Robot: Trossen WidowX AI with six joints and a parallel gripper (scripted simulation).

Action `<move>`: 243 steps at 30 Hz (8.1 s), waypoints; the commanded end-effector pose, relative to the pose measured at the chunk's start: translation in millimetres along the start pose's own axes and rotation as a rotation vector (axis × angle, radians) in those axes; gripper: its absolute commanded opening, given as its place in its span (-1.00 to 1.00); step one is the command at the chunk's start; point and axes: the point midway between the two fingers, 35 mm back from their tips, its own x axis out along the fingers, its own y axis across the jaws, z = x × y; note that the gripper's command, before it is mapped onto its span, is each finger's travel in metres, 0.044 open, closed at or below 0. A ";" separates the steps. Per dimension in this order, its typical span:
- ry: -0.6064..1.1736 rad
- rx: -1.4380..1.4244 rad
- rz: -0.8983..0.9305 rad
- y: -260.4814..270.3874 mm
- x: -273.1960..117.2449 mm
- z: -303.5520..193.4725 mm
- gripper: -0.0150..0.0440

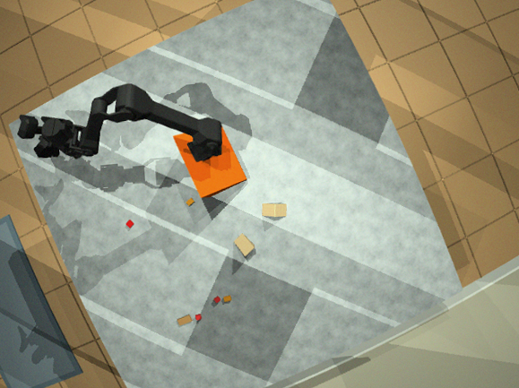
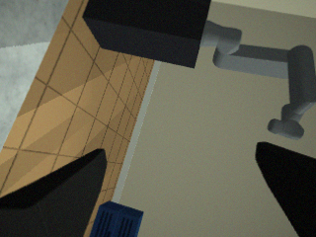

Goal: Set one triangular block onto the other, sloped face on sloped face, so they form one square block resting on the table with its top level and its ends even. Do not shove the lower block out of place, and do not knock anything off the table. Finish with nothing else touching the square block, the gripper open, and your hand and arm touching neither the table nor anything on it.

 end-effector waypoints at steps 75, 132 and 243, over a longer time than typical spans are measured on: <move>-1.079 -1.267 -0.003 243.0 -841.9 -30.1 1.00; -0.895 -1.503 -0.003 340.7 -764.4 -96.9 -0.05; -1.075 -0.922 1.021 136.6 -684.6 13.6 -0.49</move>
